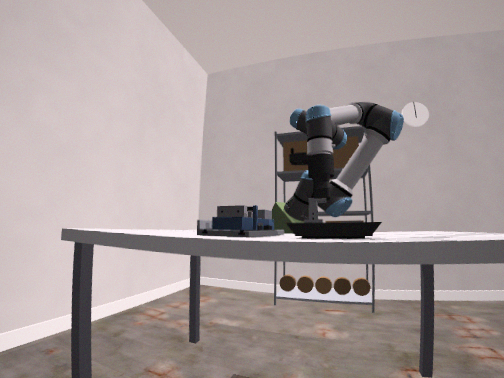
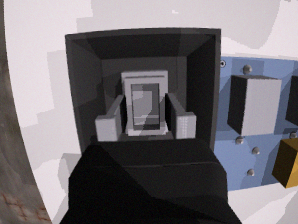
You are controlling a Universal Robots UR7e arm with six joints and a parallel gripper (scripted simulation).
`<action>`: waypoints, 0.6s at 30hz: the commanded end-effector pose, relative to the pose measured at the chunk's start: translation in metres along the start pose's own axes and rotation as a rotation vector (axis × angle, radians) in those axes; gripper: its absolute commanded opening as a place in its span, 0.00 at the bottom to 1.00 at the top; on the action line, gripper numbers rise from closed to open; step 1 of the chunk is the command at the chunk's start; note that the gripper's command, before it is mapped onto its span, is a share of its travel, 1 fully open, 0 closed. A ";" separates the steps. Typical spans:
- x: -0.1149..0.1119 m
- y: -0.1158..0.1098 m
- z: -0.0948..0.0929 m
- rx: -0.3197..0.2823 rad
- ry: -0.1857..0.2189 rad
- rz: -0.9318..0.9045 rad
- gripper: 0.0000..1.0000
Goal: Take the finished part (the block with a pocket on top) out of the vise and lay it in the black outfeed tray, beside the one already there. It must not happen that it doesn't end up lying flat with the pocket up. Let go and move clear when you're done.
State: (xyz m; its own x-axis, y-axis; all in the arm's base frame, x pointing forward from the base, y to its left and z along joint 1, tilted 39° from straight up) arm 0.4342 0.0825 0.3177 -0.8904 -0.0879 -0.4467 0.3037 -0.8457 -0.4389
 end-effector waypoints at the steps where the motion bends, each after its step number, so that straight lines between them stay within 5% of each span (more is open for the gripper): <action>1: 0.000 0.000 -0.002 0.000 0.001 0.001 0.00; 18: 0.000 0.000 -0.005 0.000 0.001 0.001 0.00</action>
State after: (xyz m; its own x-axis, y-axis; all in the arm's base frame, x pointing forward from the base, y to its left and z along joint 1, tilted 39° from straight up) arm 0.4359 0.0850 0.3139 -0.8904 -0.0878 -0.4467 0.3036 -0.8457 -0.4388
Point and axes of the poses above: the point where the finger pads meet when closed, its own z axis back along the fingers, its own x axis across the jaws, y = z × x, the point moved 10 cm from there along z, back along the fingers, and after that the axes turned 4 degrees about z, right-handed, at the moved point
